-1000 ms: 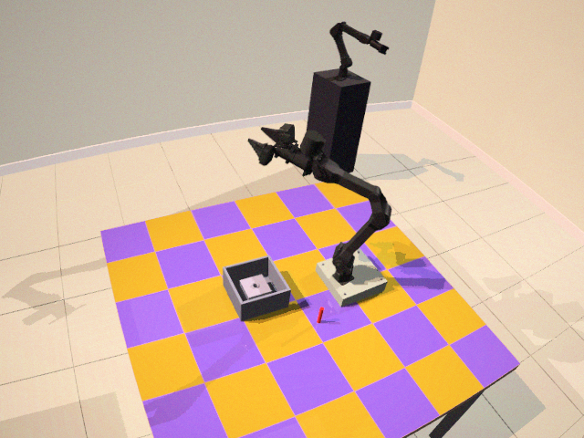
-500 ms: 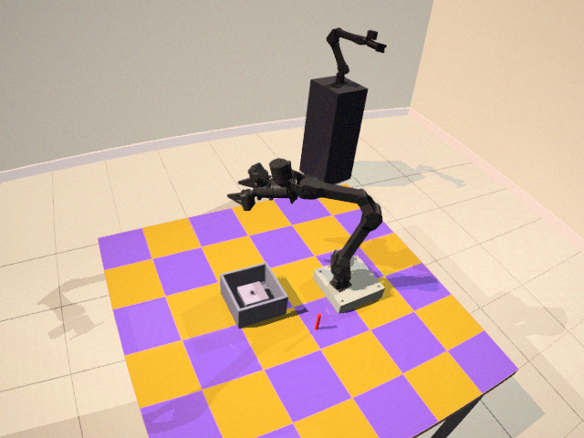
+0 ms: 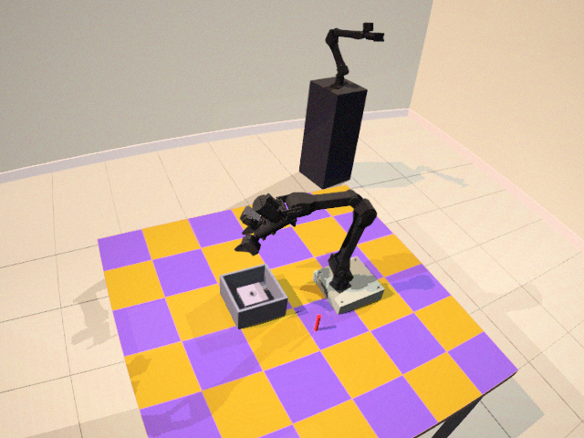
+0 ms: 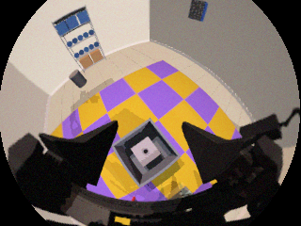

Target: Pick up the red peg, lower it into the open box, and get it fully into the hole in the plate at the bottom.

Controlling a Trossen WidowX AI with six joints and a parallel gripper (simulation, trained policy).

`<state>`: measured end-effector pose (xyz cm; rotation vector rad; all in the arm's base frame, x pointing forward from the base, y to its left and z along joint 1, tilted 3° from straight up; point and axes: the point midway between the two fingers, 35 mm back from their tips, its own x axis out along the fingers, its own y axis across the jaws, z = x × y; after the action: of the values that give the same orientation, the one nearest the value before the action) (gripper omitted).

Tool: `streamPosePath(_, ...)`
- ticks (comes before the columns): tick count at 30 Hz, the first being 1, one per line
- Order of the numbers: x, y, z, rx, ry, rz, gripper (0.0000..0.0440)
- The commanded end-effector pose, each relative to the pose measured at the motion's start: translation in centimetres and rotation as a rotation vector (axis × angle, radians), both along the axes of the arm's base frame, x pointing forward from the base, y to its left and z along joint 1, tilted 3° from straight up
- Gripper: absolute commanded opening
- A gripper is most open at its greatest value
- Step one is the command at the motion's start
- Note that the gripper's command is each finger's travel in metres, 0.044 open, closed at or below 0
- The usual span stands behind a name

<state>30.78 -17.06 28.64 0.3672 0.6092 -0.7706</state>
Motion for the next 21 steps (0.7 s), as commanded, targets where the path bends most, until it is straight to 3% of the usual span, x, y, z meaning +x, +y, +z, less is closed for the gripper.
streamPosePath(1, 0.2, 2.6, -2.3, 0.067, 0.078, 0.022, 0.044)
streamPosePath(10, -0.9, 10.2, -6.9, 0.226, 0.275, 0.071, 0.044)
streamPosePath(21, -4.9, 18.0, -10.9, 0.348, 0.506, 0.053, 0.044)
